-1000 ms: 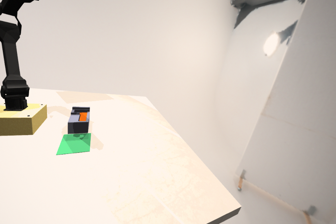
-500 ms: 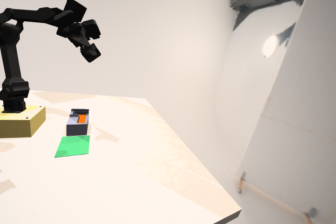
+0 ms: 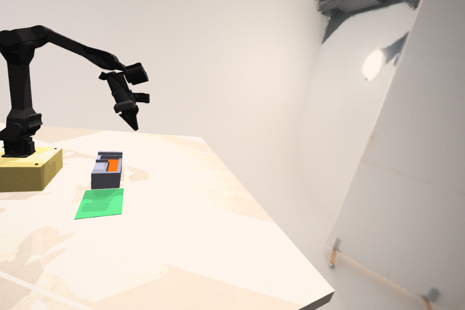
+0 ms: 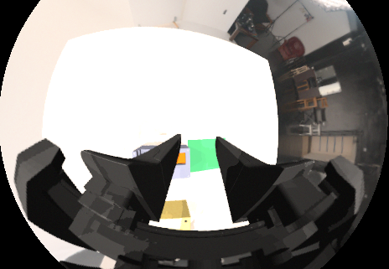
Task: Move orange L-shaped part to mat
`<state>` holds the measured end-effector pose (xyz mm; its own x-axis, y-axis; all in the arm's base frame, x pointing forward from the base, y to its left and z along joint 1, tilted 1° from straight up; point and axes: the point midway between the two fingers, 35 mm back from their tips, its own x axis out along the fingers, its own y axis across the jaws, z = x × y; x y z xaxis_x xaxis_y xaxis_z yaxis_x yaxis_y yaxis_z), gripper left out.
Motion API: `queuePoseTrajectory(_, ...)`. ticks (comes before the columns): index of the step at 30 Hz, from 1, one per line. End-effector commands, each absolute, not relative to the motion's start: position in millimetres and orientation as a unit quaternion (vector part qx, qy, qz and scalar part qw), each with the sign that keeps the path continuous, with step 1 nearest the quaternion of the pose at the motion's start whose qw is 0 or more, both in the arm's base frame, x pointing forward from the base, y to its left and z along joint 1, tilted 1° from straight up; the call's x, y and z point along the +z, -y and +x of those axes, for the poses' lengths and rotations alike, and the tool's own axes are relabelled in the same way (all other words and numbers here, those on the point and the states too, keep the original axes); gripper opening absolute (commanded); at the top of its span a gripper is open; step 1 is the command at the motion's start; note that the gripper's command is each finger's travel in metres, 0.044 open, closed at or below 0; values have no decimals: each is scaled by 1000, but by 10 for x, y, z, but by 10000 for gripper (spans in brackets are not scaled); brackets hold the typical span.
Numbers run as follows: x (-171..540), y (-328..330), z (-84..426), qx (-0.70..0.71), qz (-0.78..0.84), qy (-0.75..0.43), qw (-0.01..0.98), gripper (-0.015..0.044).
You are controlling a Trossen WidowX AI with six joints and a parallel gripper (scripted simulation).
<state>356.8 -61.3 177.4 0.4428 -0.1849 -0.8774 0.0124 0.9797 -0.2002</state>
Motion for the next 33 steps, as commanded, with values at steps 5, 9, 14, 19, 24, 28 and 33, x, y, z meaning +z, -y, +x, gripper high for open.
queuePoseTrajectory(5, 1030, -386, 2849, 33, -22, -688, 725, 180)
queuePoseTrajectory(9, 988, -451, 2770, 36, -20, -701, 712, 180)
queuePoseTrajectory(14, 988, -451, 2770, 36, -20, -701, 712, 180)
queuePoseTrajectory(19, 620, -463, 2802, 36, -20, -701, 712, 180)
queuePoseTrajectory(24, 246, -468, 2779, 36, -20, -701, 712, 180)
queuePoseTrajectory(28, 246, -468, 2779, 36, -20, -701, 712, 180)
queuePoseTrajectory(33, 206, -469, 2781, 36, -20, -701, 712, 180)
